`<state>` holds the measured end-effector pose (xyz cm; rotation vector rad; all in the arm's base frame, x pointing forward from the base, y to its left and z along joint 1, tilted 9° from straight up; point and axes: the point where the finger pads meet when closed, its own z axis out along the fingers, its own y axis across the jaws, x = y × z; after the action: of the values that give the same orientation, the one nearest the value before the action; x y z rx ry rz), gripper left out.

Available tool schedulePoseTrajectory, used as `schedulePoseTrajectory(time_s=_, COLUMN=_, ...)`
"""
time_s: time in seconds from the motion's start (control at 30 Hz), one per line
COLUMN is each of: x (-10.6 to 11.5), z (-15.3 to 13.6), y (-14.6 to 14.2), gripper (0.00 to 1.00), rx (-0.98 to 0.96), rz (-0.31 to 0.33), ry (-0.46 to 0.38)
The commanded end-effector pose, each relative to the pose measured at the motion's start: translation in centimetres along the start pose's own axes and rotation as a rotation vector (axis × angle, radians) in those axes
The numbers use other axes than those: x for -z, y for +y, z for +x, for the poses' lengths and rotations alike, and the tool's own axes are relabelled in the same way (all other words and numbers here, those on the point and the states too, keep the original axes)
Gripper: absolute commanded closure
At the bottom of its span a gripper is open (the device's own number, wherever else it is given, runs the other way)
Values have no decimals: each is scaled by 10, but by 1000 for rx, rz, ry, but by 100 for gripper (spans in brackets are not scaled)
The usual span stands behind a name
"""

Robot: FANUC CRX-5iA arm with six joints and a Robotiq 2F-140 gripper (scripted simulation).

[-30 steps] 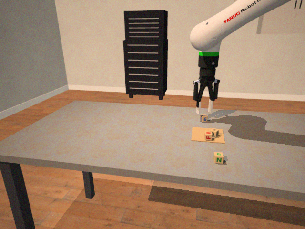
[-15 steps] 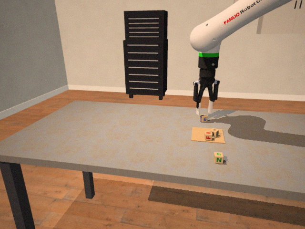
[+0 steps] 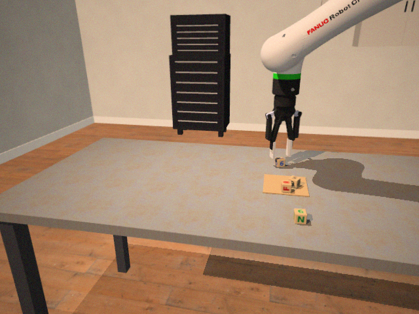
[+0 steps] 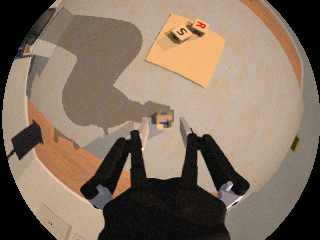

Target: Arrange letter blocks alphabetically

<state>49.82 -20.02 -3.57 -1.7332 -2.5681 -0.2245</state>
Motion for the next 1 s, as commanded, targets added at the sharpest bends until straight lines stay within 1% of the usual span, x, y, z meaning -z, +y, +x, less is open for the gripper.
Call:
schedulePoseTrajectory(time_s=0.0, x=-4, z=0, y=0, gripper=60, rx=0, rz=0, ry=0)
schedulePoseTrajectory(time_s=0.13, x=-8, z=0, y=0, gripper=60, rx=0, rz=0, ry=0)
schedulePoseTrajectory(time_s=0.37, x=-24, z=0, y=0, gripper=60, rx=0, rz=0, ry=0)
schedulePoseTrajectory(time_s=0.53, x=-31, z=0, y=0, gripper=60, rx=0, rz=0, ry=0)
schedulePoseTrajectory(time_s=0.97, x=-33, z=0, y=0, gripper=60, rx=0, rz=0, ry=0)
